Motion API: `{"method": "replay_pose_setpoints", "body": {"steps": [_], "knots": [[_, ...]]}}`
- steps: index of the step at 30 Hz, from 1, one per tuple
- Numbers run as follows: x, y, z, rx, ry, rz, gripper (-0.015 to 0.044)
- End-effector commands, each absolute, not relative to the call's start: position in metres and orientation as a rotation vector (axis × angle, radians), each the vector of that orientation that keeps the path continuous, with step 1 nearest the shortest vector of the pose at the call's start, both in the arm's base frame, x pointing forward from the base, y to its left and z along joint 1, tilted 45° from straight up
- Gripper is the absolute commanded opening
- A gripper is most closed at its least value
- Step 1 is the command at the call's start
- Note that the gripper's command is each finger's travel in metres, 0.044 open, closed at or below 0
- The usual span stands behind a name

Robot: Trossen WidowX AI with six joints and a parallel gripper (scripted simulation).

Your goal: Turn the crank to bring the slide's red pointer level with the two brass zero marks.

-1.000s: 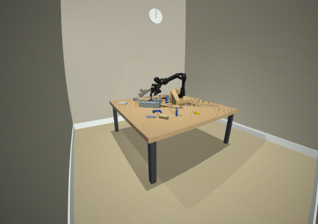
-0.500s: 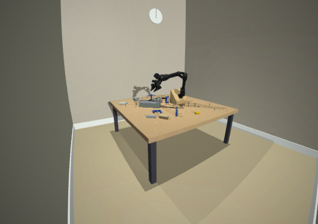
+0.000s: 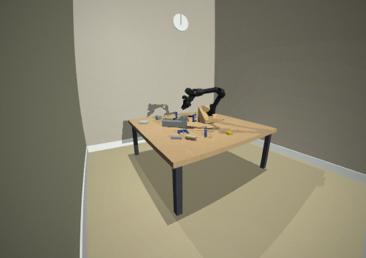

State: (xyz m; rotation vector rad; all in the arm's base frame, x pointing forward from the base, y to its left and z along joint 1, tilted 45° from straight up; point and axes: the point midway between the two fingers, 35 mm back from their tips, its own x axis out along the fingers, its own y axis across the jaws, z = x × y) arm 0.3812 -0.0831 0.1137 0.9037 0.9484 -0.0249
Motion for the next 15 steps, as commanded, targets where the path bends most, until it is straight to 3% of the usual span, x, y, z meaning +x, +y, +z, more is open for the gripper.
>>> {"method": "replay_pose_setpoints", "body": {"steps": [1,15], "knots": [[0.367,-0.069,0.121,0.942,0.979,-0.126,0.044],[0.327,-0.042,0.15,1.026,0.967,-0.394,0.044]]}}
